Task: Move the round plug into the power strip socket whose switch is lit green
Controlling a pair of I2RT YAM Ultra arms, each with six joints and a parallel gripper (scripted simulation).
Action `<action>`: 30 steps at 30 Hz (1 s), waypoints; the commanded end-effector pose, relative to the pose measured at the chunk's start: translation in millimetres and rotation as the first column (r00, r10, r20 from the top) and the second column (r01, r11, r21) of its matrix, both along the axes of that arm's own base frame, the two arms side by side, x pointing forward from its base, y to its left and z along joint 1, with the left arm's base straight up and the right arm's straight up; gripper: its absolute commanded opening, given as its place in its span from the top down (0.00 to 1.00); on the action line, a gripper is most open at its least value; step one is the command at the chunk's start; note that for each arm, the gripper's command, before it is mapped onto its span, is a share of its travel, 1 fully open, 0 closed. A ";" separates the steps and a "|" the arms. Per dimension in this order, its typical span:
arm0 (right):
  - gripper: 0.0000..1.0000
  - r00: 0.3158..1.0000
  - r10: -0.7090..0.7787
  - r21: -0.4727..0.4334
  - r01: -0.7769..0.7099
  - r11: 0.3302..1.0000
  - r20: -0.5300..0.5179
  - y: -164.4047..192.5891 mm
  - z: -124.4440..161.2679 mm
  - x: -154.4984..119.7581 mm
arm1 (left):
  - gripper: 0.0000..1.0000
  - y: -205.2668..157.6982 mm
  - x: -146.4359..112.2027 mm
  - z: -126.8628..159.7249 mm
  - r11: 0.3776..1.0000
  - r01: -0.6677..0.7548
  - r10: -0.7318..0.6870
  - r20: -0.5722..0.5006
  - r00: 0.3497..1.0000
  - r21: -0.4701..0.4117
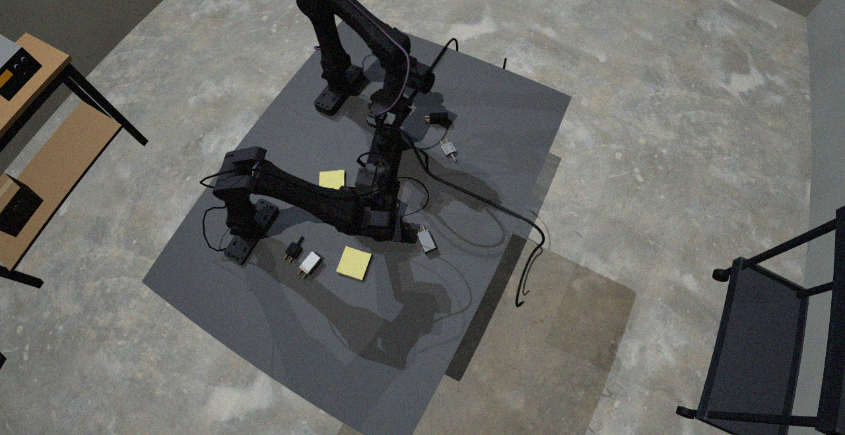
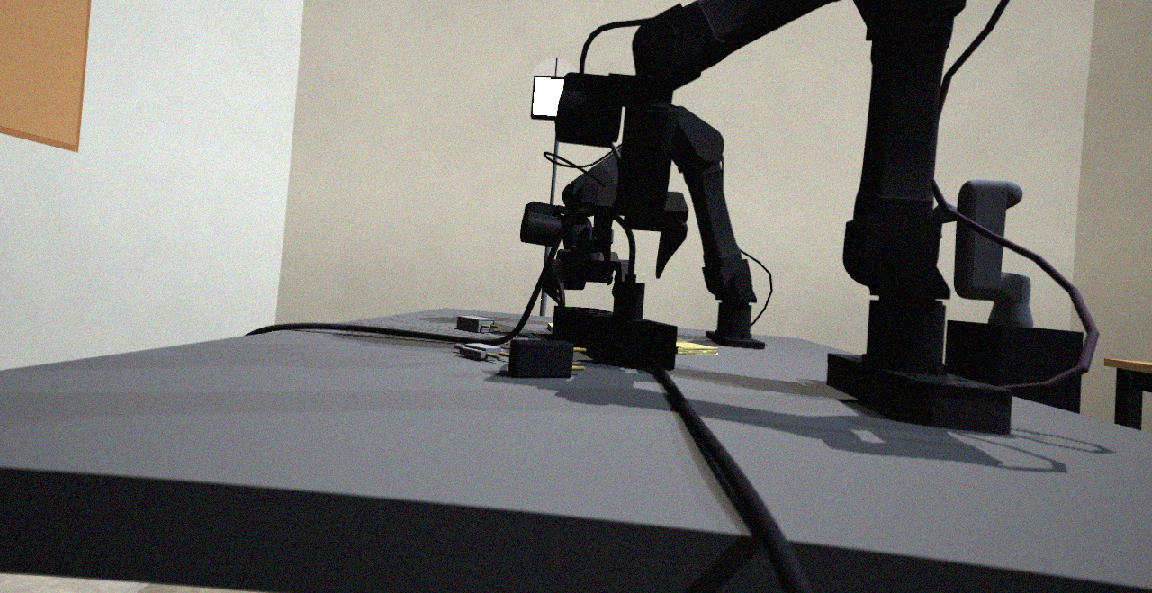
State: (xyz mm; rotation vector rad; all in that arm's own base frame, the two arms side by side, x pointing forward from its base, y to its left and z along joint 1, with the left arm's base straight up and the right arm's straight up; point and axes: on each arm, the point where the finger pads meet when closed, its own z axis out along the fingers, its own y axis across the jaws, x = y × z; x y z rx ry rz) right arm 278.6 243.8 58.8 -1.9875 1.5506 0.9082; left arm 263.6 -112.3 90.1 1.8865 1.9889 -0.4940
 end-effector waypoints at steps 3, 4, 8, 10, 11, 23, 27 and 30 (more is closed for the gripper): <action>0.00 0.998 0.040 0.062 -0.043 0.997 0.038 12.3 8.0 -1.9 | 0.37 -7.6 4.4 13.5 0.999 0.028 -0.027 0.029 0.999 -0.032; 0.00 0.999 0.040 0.061 -0.042 0.997 0.036 13.2 6.2 -2.8 | 0.37 -8.7 2.0 8.7 0.999 0.029 -0.029 0.016 0.999 -0.027; 0.00 0.999 0.036 0.057 -0.037 0.998 0.021 17.0 -0.4 -5.9 | 0.37 -14.4 5.0 3.0 0.999 0.024 -0.023 0.018 1.000 -0.024; 0.00 0.999 0.036 0.056 -0.037 0.998 0.020 19.3 -2.8 -6.4 | 0.37 -17.3 5.1 0.7 0.999 0.024 -0.023 0.017 1.000 -0.024; 0.00 0.999 0.036 0.057 -0.037 0.998 0.022 21.2 -2.8 -5.8 | 0.37 -17.7 2.8 -2.8 0.999 0.024 -0.023 0.009 1.000 -0.022; 0.00 0.999 0.036 0.055 -0.037 0.998 0.018 35.4 -9.9 -9.4 | 0.37 -24.8 0.3 -18.0 0.999 0.023 -0.023 0.001 1.000 -0.021; 0.00 0.999 0.036 0.056 -0.037 0.998 0.020 40.0 -13.3 -10.4 | 0.37 -27.9 0.3 -23.0 0.999 0.024 -0.023 0.002 1.000 -0.021; 0.00 0.999 0.036 0.057 -0.037 0.998 0.023 43.6 -15.2 -11.0 | 0.37 -30.1 0.3 -26.9 0.999 0.024 -0.023 0.002 1.000 -0.021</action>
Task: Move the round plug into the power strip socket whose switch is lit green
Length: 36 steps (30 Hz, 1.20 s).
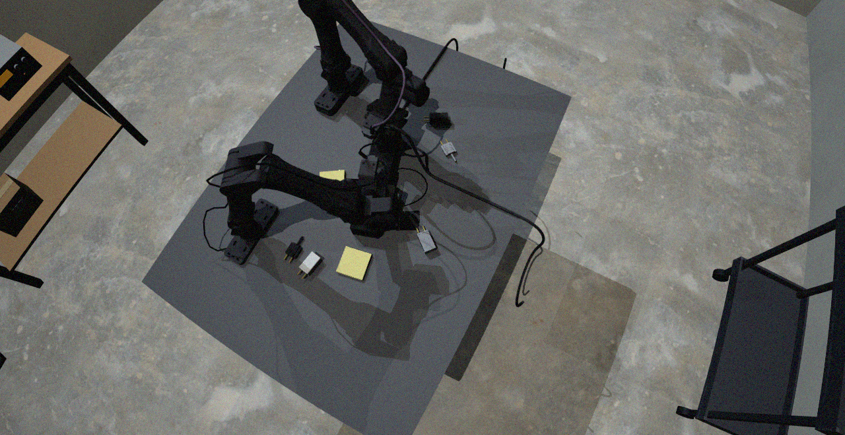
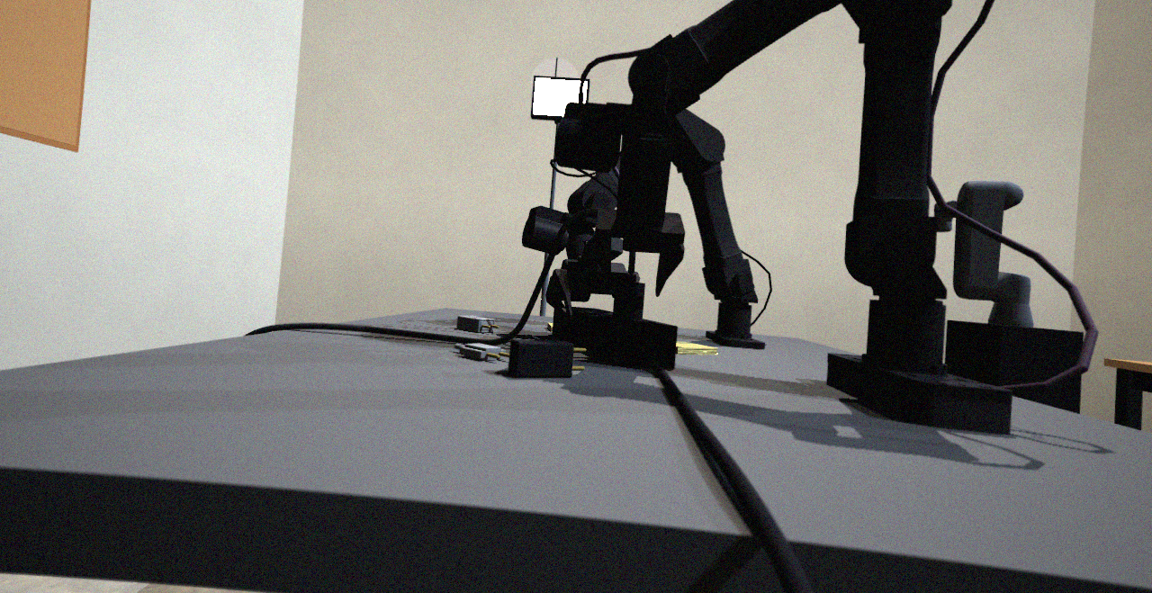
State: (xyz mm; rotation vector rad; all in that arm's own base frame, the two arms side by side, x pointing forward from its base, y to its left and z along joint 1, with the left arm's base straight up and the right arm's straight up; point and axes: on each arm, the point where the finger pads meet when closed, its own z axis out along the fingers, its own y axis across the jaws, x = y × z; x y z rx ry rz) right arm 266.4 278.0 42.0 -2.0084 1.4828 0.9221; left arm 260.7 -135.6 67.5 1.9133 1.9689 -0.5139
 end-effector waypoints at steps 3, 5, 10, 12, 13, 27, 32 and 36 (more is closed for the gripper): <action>0.00 1.000 -0.005 0.027 0.005 1.000 0.002 12.6 -1.8 -0.1 | 0.39 -9.0 3.1 -8.3 1.000 -0.003 0.003 0.009 1.000 -0.017; 0.00 1.000 -0.005 0.027 0.005 1.000 0.002 12.6 -1.8 -0.1 | 0.39 -9.0 3.1 -8.3 1.000 -0.003 0.003 0.009 1.000 -0.017; 0.06 1.000 -0.005 0.026 0.005 1.000 0.000 18.0 -7.6 -2.3 | 0.45 -12.7 3.0 -15.2 1.000 -0.003 0.003 0.008 1.000 -0.017; 0.09 1.000 -0.005 0.026 0.005 1.000 0.000 20.2 -9.5 -2.9 | 0.47 -14.2 3.0 -17.8 1.000 -0.003 0.003 0.008 1.000 -0.017; 0.11 1.000 -0.005 0.027 0.005 1.000 0.001 21.4 -10.2 -3.1 | 0.47 -15.0 2.9 -19.1 1.000 -0.003 0.003 0.008 1.000 -0.016; 0.28 1.000 -0.006 0.033 0.005 0.999 0.013 18.6 -3.5 -2.9 | 0.67 -14.3 4.5 -10.9 0.999 0.001 0.000 0.027 1.000 -0.033; 0.28 1.000 -0.010 0.011 0.010 1.000 -0.010 16.4 -11.7 -5.2 | 0.67 -14.2 10.7 -9.9 0.999 0.002 -0.002 -0.009 1.000 -0.048; 0.28 1.000 -0.014 -0.019 0.013 1.000 -0.021 13.1 -18.0 -7.3 | 0.67 -17.1 9.0 -5.3 0.999 0.001 0.001 0.043 0.999 -0.050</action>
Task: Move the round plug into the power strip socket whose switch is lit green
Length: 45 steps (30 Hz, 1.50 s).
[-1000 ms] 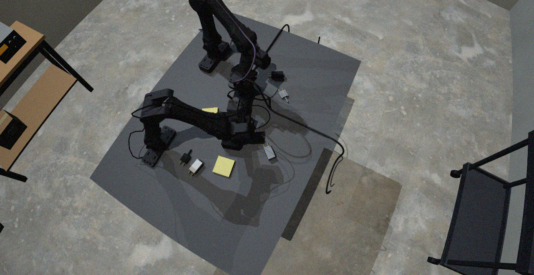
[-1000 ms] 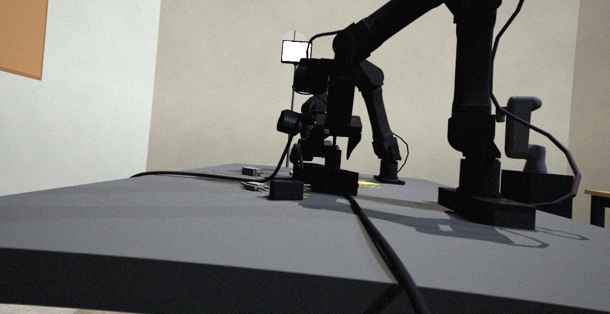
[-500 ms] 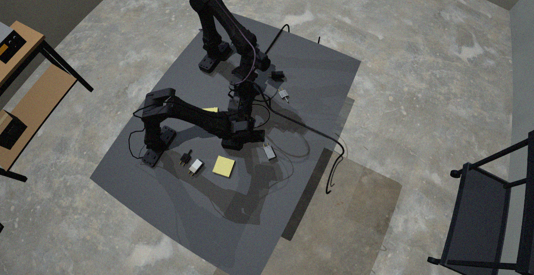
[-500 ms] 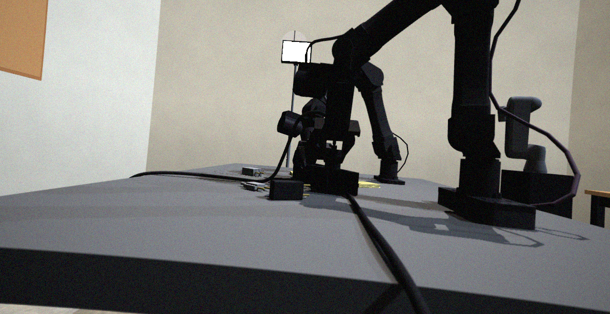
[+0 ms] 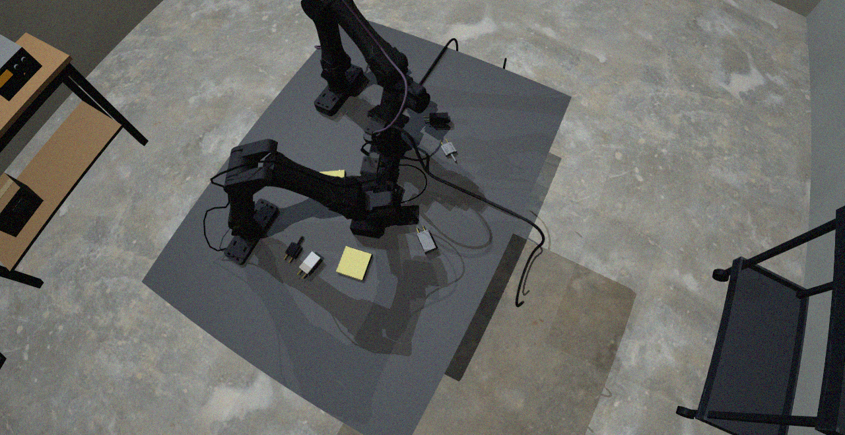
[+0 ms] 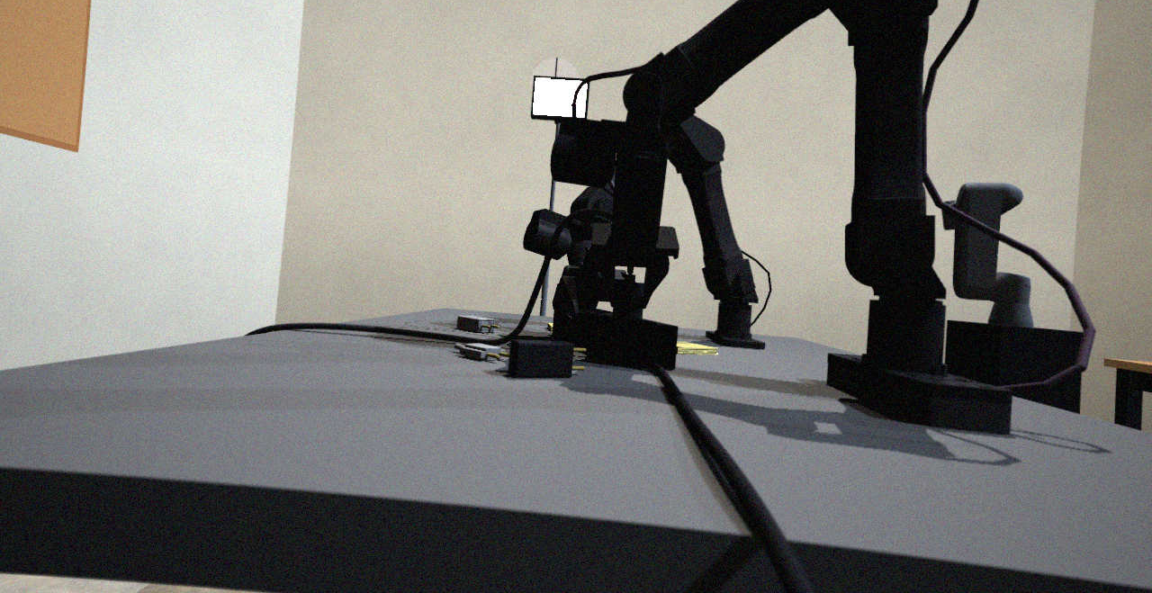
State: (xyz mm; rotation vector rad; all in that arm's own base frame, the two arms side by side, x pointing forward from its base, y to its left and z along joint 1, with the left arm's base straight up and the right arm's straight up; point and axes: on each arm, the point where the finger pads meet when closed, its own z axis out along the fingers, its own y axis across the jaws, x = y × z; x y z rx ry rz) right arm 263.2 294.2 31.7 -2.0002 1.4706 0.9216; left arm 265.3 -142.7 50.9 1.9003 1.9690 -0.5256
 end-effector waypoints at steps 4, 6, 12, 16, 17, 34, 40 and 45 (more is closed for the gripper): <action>0.28 0.999 -0.015 -0.042 0.013 0.999 -0.034 -4.2 -10.4 -5.3 | 0.67 -12.3 3.3 13.9 0.999 0.010 -0.007 0.090 0.996 -0.036; 0.28 0.999 -0.016 -0.057 0.014 0.998 -0.041 -5.7 -14.2 -6.4 | 0.67 -14.8 3.3 17.3 0.999 0.015 -0.011 0.144 0.990 -0.031; 0.28 0.998 -0.027 -0.115 0.021 0.993 -0.058 -12.3 -27.2 -10.0 | 0.67 -20.6 16.6 33.1 0.997 0.036 -0.024 0.179 0.984 -0.068; 0.28 0.998 -0.030 -0.150 0.021 0.989 -0.063 -16.6 -35.2 -11.8 | 0.67 -21.7 22.3 34.7 0.990 0.027 -0.019 0.053 0.998 -0.140; 0.28 0.997 -0.034 -0.167 0.022 0.986 -0.067 -18.6 -39.0 -12.6 | 0.67 -23.0 24.1 38.2 0.985 0.021 -0.017 0.025 1.000 -0.170; 0.28 0.996 -0.060 -0.260 0.041 0.965 -0.067 -28.5 -55.9 -13.7 | 0.67 -28.8 26.2 67.2 0.991 0.068 -0.036 0.251 0.967 -0.119; 0.28 0.996 -0.061 -0.260 0.041 0.965 -0.067 -28.5 -55.8 -13.5 | 0.67 -26.0 26.5 61.0 0.980 0.033 -0.023 0.056 0.998 -0.196; 0.28 0.996 -0.061 -0.260 0.041 0.965 -0.067 -28.6 -55.9 -13.6 | 0.67 -28.0 20.1 64.9 0.978 0.027 -0.013 0.073 0.997 -0.206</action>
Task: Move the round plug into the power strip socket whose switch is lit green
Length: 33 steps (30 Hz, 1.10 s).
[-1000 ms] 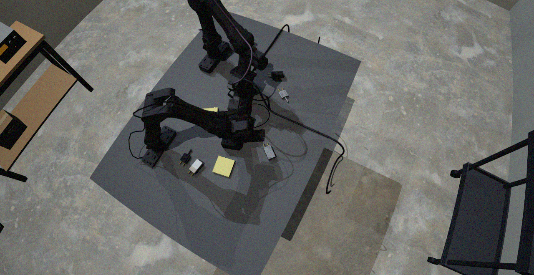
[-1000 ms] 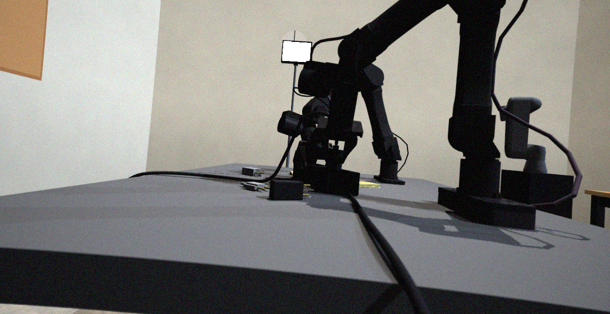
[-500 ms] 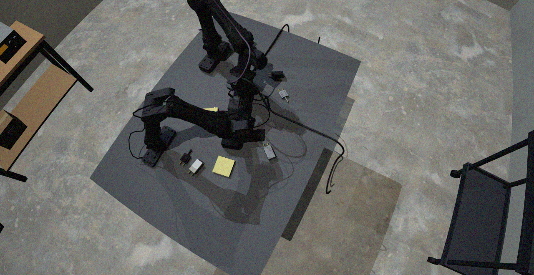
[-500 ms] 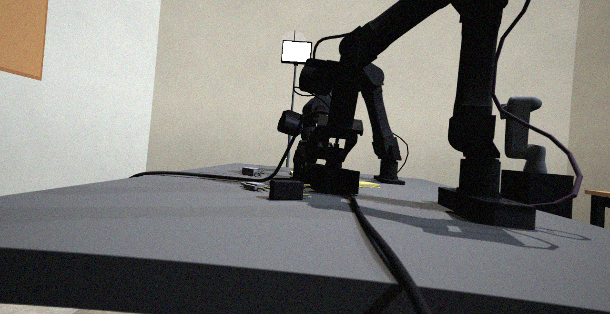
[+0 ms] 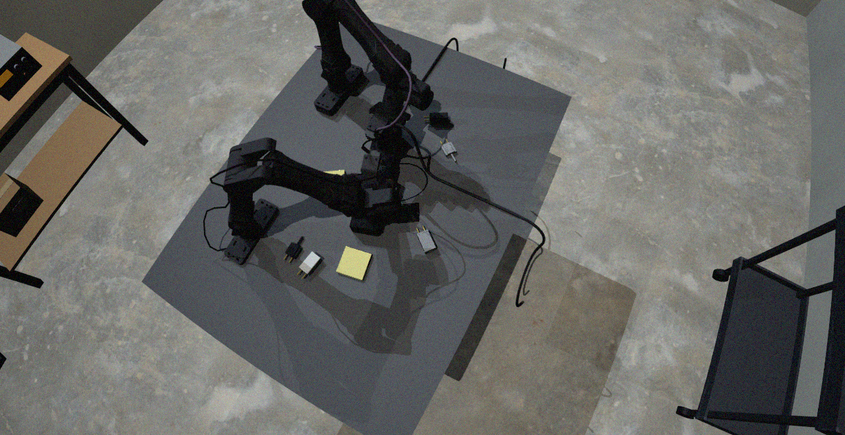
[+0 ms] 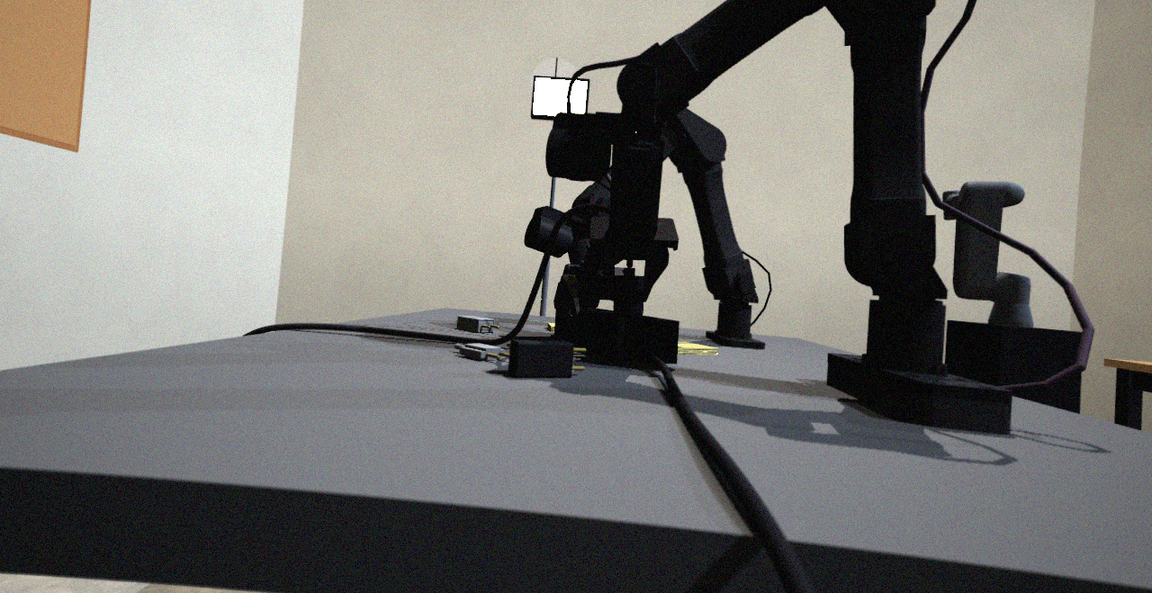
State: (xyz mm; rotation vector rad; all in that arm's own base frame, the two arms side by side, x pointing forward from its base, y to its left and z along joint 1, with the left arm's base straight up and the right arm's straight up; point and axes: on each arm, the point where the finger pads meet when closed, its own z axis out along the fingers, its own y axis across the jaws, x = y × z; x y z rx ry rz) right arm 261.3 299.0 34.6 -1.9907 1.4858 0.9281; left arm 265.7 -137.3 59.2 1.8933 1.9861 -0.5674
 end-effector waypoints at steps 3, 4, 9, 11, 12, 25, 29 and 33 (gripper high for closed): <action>0.28 0.997 -0.049 -0.258 0.032 0.966 -0.060 -33.4 -58.9 -11.7 | 0.67 -35.4 18.3 60.3 0.986 0.054 -0.020 0.213 0.977 -0.156; 0.28 0.997 -0.049 -0.258 0.032 0.966 -0.060 -33.4 -58.9 -11.7 | 0.67 -35.3 15.6 58.2 0.989 0.060 -0.025 0.244 0.970 -0.136; 0.28 0.997 -0.053 -0.250 0.039 0.967 -0.048 -31.8 -55.8 -5.8 | 0.67 -35.1 15.1 58.3 0.995 0.066 -0.036 0.342 0.939 -0.078; 0.28 0.998 -0.052 -0.250 0.039 0.968 -0.047 -31.7 -55.6 -5.7 | 0.67 -34.8 18.4 58.9 0.994 0.068 -0.038 0.317 0.948 -0.084; 0.28 0.997 -0.052 -0.250 0.039 0.968 -0.047 -31.7 -55.7 -5.7 | 0.67 -34.9 21.4 61.8 0.993 0.070 -0.038 0.306 0.951 -0.094; 0.28 0.995 -0.060 -0.279 0.035 0.960 -0.080 -37.0 -67.7 -13.3 | 0.67 -34.9 18.8 64.4 0.984 0.046 -0.015 0.176 0.984 -0.173; 0.28 0.995 -0.060 -0.279 0.035 0.960 -0.080 -37.1 -67.7 -13.3 | 0.67 -35.2 12.8 60.7 0.992 0.065 -0.031 0.286 0.958 -0.110; 0.28 0.995 -0.060 -0.279 0.035 0.960 -0.080 -37.1 -67.7 -13.3 | 0.67 -34.7 18.1 61.5 0.994 0.068 -0.038 0.317 0.948 -0.084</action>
